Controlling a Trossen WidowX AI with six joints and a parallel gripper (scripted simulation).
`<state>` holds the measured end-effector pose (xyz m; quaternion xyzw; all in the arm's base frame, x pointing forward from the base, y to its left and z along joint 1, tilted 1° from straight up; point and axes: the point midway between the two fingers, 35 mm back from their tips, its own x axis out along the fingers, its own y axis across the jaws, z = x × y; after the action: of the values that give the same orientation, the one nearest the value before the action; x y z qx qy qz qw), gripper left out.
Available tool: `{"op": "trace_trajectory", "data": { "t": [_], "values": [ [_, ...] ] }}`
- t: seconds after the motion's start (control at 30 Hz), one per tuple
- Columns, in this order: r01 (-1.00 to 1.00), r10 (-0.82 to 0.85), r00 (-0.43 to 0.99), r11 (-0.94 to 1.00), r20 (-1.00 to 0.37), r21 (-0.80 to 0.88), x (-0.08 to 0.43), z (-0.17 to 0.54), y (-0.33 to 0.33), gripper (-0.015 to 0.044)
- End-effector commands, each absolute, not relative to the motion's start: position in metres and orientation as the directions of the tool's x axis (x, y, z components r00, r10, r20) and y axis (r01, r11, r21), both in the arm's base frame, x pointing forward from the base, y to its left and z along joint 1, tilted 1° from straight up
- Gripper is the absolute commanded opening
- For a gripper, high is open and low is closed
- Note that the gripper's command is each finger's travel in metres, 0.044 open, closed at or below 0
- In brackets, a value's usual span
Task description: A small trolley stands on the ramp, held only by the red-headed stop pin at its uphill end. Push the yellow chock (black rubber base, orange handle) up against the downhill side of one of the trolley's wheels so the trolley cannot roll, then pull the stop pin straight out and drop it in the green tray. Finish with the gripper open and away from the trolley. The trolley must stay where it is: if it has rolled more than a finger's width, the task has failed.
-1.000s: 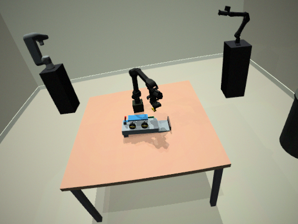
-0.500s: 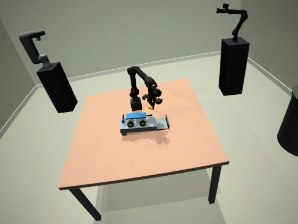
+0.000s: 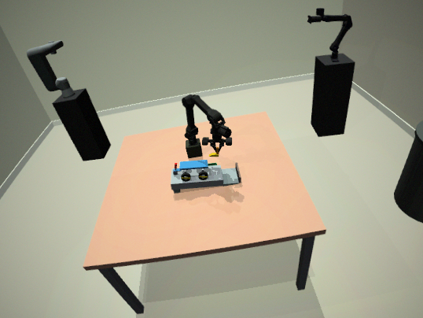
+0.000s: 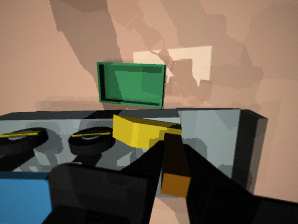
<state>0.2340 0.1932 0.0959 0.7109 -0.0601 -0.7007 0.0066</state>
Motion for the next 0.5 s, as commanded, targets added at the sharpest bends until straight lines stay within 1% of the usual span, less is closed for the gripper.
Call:
{"op": "trace_trajectory", "data": {
  "t": [0.0, 0.27, 0.47],
  "values": [
    [0.063, -0.11, 0.012, -0.992, -0.994, 0.111, 0.234, 0.095, 0.194, 0.0],
    [0.085, -0.112, 0.013, -0.99, -0.994, 0.113, 0.235, 0.095, 0.194, 0.0],
    [0.085, -0.112, 0.014, -0.99, -0.994, 0.112, 0.252, 0.092, 0.197, 0.0]
  ]
}}
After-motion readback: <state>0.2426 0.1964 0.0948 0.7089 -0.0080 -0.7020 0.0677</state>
